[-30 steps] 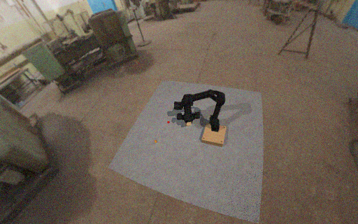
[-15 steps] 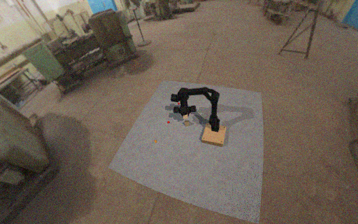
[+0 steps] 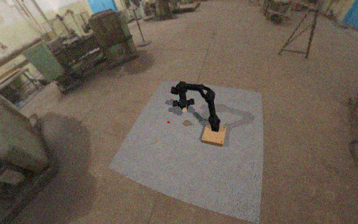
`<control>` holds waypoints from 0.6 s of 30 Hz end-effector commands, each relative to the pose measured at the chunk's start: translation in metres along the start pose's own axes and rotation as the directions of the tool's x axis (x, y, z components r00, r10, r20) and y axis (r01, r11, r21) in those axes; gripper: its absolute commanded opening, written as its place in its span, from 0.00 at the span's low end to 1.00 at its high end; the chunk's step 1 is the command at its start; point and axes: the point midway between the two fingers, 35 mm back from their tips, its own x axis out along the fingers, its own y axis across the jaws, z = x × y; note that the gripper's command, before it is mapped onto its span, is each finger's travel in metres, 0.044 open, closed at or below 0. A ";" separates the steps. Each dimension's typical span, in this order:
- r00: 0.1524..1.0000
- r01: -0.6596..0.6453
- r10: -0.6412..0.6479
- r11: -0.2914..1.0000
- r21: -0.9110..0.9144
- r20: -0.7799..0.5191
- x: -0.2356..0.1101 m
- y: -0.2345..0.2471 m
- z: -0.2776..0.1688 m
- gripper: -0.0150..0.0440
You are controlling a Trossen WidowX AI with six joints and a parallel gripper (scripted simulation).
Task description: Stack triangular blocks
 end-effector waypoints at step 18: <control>1.000 -0.007 0.007 1.000 -0.016 0.003 0.046 -0.003 -0.015 0.25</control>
